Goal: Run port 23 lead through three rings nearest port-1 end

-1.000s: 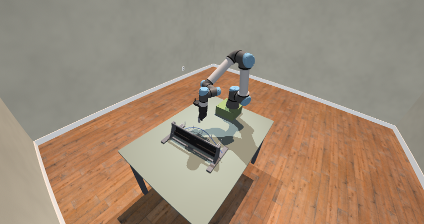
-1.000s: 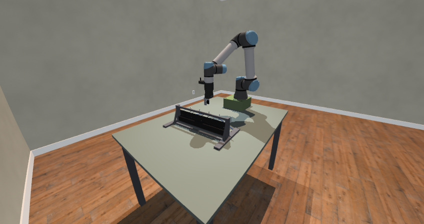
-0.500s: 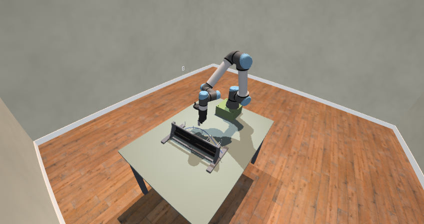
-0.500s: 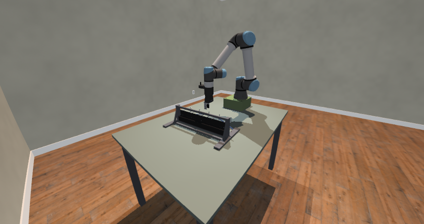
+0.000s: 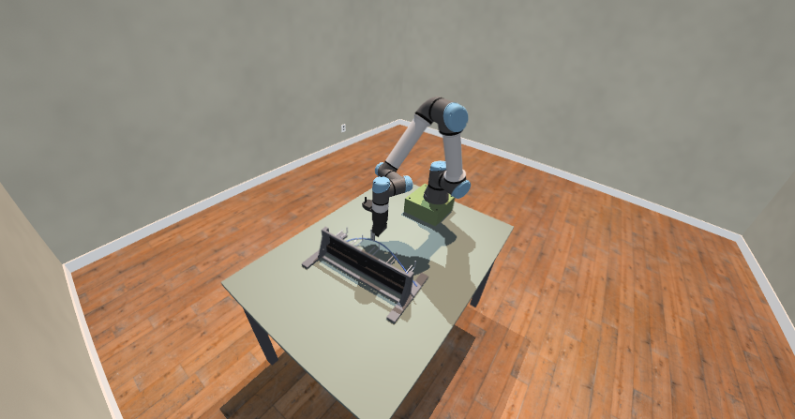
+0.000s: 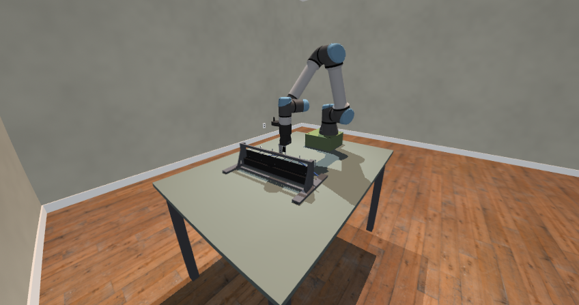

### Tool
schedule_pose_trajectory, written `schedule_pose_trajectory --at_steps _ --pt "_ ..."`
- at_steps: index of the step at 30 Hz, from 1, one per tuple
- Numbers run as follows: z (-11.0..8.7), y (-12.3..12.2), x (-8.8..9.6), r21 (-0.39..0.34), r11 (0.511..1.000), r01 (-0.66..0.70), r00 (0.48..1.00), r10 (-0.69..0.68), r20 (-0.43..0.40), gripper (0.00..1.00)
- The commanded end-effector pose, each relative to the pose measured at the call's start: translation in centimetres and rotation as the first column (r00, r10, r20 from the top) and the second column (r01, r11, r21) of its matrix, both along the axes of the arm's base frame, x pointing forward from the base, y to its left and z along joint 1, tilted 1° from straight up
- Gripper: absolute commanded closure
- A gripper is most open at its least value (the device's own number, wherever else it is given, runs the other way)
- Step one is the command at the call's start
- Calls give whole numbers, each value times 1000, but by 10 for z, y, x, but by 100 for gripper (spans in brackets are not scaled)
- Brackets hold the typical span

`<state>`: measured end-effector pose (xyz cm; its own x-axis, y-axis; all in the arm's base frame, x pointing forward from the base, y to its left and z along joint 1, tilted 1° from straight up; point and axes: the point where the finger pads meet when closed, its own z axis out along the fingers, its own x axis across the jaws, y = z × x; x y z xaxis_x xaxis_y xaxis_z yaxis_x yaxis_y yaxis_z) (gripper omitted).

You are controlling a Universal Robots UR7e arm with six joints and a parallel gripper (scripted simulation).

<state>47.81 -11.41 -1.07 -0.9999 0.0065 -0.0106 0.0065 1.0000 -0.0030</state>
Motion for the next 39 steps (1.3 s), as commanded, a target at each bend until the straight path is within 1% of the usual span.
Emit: schedule_pose_trajectory --at_steps 1,9,39 --pt "-6 0 1 -1 1000 0 1000 0 2 33" --pt "-11 0 1 -1 1000 0 1000 0 2 33" --pt "-11 0 1 -1 1000 0 1000 0 2 33"
